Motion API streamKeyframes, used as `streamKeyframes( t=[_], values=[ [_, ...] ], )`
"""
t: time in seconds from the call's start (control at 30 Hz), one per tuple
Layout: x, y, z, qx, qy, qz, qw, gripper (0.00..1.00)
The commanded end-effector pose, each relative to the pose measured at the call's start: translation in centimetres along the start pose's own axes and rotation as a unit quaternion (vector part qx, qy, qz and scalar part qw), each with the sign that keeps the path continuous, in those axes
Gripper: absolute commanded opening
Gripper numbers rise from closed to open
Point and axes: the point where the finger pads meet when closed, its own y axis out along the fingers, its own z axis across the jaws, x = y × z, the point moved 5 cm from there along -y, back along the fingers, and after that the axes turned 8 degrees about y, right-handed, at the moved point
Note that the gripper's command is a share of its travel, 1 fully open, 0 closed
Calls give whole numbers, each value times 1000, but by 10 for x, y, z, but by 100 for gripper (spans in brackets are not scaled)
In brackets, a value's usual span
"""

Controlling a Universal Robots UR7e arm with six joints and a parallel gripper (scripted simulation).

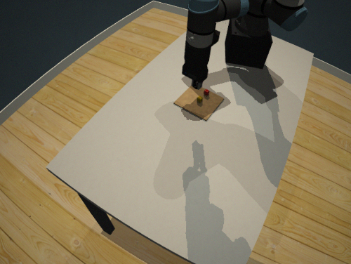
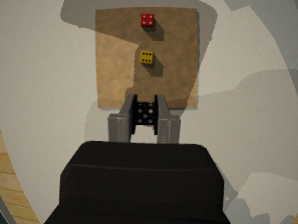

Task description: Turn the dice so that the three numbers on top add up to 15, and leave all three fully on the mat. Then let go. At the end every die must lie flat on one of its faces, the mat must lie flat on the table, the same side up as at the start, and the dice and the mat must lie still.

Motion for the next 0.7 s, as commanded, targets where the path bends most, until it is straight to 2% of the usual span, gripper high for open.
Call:
streamKeyframes(
  t=[0.0,0.23,0.57,0.67],
  values=[
    [2,0,-1,1,-1,-1,1000,34],
    [2,7,-1,1,-1,-1,1000,34],
    [3,49,-1,1,-1,-1,1000,34],
    [3,54,-1,1,-1,-1,1000,34]
  ],
)
